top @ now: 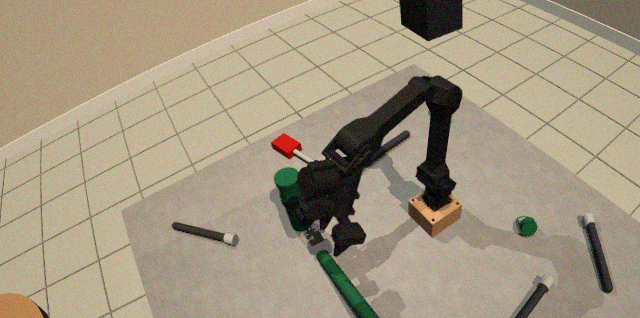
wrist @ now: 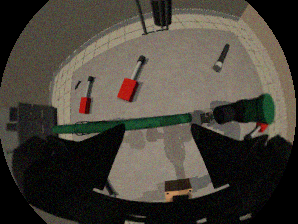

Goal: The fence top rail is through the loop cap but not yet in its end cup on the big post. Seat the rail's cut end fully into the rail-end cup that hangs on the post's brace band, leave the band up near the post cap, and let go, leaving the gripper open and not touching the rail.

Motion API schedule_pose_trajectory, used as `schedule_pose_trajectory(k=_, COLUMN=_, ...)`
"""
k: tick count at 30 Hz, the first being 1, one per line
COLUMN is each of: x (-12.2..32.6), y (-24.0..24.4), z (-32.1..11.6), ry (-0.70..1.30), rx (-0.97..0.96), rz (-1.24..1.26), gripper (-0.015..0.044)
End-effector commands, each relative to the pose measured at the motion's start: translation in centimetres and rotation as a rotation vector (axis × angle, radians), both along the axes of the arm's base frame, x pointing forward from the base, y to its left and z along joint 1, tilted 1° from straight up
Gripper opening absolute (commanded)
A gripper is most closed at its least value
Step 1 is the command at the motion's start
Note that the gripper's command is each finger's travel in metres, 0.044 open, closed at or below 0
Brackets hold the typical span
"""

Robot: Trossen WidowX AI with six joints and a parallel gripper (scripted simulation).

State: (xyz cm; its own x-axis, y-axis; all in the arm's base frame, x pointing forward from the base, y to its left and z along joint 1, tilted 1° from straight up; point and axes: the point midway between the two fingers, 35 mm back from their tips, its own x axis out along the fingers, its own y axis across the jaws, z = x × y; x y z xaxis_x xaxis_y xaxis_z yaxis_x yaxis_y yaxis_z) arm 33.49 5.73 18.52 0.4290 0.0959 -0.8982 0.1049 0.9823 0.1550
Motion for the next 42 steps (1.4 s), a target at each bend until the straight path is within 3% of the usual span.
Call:
schedule_pose_trajectory(k=1, x=0.6, y=0.6, z=-2.3, ry=0.178, rx=0.142, rz=-0.429, gripper=0.044)
schedule_pose_trajectory(k=9, x=1.0, y=1.4, z=-5.7, ry=0.393, rx=0.253, rz=-1.143, gripper=0.044)
schedule_pose_trajectory(k=14, x=1.1, y=1.7, z=-6.8, ry=0.434, rx=0.261, rz=-1.376, gripper=0.044)
schedule_pose_trajectory(k=36, x=1.1, y=1.7, z=-6.8, ry=0.434, rx=0.264, rz=-1.392, gripper=0.044)
schedule_pose_trajectory(k=42, x=1.1, y=1.7, z=-10.1, ry=0.434, rx=0.264, rz=-1.392, gripper=0.044)
